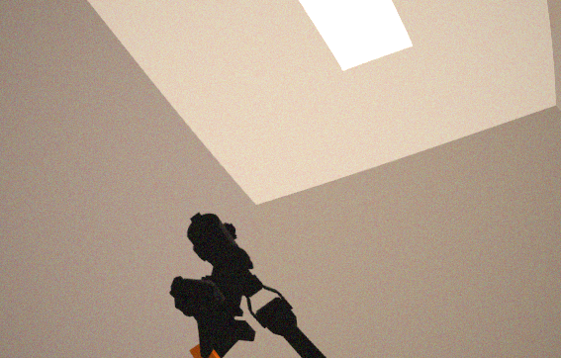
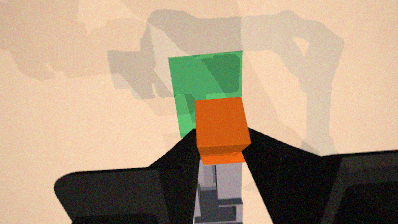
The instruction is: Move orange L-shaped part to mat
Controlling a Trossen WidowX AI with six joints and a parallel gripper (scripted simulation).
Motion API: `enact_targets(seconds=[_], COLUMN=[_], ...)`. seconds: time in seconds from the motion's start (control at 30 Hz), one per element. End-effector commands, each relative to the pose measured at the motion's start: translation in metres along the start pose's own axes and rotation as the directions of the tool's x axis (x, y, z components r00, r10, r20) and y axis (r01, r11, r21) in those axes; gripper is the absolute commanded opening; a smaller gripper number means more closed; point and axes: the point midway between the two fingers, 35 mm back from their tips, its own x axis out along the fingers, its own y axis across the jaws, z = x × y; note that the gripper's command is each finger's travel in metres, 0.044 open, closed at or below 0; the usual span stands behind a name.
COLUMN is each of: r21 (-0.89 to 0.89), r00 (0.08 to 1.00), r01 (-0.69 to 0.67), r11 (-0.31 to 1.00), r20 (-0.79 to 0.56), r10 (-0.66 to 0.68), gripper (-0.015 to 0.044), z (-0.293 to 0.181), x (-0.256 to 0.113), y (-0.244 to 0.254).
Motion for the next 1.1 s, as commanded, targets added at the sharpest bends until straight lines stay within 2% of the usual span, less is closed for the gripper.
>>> enact_targets(seconds=[0.0, 1.07], r21=[-0.005, -0.004], r00=[1.0, 1.0], r01=[-0.004, -0.004], r11=[1.0, 1.0], r20=[0.003, 0.004], r10=[0.004, 0.004], gripper=[0.0, 0.0], z=[0.004, 0.005], x=[-0.001, 0.047], y=[-0.001, 0.0])
